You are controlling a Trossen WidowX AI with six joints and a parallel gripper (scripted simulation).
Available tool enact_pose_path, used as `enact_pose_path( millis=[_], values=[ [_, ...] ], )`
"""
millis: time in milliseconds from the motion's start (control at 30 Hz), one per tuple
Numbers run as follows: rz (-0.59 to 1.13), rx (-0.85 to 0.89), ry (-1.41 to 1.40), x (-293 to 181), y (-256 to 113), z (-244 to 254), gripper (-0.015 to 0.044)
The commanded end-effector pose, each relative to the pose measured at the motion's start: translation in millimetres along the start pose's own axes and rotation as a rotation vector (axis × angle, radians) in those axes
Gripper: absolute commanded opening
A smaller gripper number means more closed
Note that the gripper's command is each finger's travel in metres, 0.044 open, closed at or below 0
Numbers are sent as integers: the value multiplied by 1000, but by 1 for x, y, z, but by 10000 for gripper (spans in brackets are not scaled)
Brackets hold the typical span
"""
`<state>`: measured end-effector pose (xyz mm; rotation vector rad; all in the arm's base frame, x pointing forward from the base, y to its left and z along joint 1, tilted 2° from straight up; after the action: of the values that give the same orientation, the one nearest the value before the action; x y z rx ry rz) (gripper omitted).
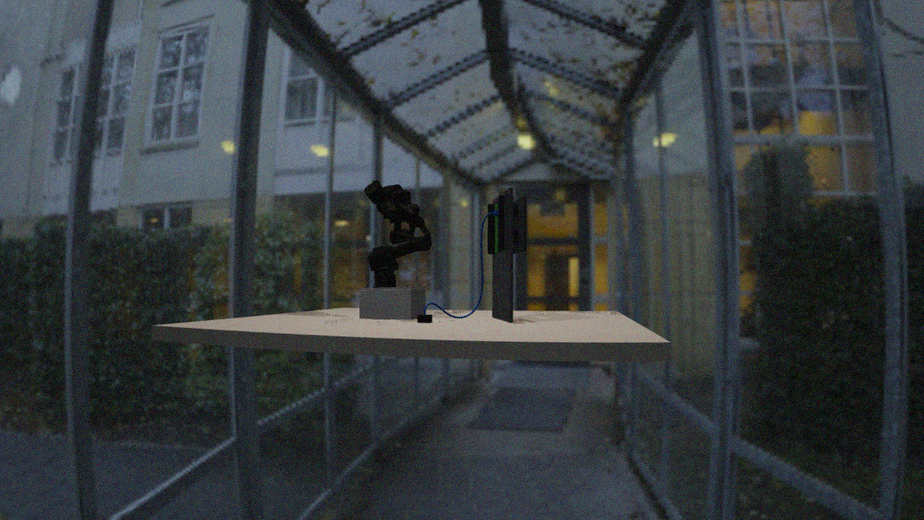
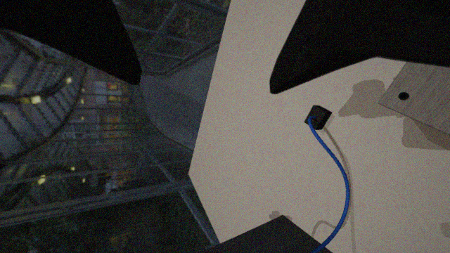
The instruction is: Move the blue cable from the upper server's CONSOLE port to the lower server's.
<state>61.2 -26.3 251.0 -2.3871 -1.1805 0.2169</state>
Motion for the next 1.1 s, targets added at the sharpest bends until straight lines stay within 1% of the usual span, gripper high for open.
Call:
enact_pose_path(
  millis=[0,167,367,567,833,1067],
  values=[
    [-3,0,-5,-1,0,0,374],
    [-83,-2,-120,-22,14,-9,243],
    [-194,-53,-261,-33,44,-27,239],
    [-319,-149,-366,-19,79,-45,239],
    [-526,-324,-427,34,112,-60,239],
    [-730,-471,-399,92,113,-58,239]
  ],
)
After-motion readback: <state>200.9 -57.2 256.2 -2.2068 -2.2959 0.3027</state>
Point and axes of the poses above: the point midway between the two fingers, 35 mm back from their tips, its own y axis out along the fingers, its own z axis across the jaws, x = y × z, the point moved 7 cm from there along -y, back along the fingers, and after that the axes turned 8 degrees about -y, right-handed, at the moved point
